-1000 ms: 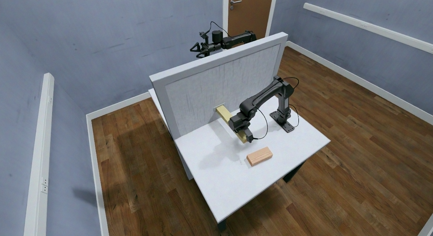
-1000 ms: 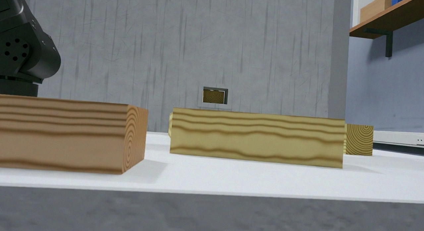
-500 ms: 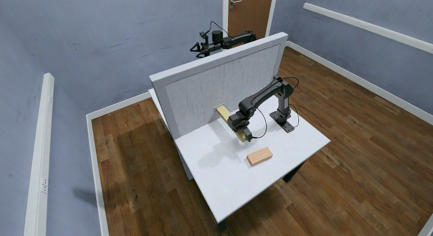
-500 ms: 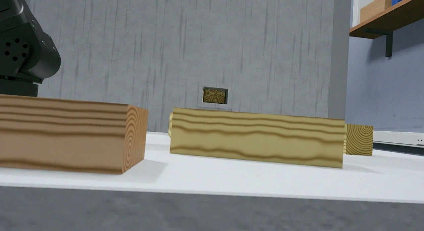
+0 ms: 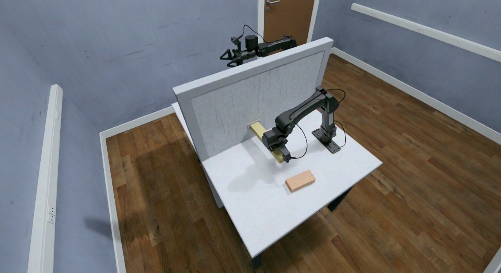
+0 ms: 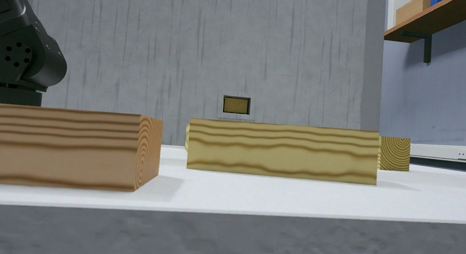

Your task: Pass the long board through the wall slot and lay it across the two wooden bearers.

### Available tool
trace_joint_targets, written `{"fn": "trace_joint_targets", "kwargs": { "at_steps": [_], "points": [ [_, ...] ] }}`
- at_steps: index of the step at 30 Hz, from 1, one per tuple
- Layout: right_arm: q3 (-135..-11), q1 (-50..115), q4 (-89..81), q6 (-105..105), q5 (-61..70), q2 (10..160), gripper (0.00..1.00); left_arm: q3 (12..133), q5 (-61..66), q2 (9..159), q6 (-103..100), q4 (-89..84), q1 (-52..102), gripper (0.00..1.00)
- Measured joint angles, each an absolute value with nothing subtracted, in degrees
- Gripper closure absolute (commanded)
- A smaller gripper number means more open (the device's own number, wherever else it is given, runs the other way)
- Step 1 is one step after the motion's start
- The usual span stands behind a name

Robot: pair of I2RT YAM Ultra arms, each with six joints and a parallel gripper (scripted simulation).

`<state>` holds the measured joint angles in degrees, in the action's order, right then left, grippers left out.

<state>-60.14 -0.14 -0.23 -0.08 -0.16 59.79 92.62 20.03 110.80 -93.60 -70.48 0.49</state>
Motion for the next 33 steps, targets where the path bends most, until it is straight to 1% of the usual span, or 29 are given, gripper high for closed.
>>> {"fn": "trace_joint_targets", "kwargs": {
  "at_steps": [33],
  "points": [
    [-60.14, -0.14, -0.23, -0.08, -0.16, 59.79, 0.0, 92.62, 20.03, 110.83, -96.73, -69.43, 3.51, 1.0]
  ]
}}
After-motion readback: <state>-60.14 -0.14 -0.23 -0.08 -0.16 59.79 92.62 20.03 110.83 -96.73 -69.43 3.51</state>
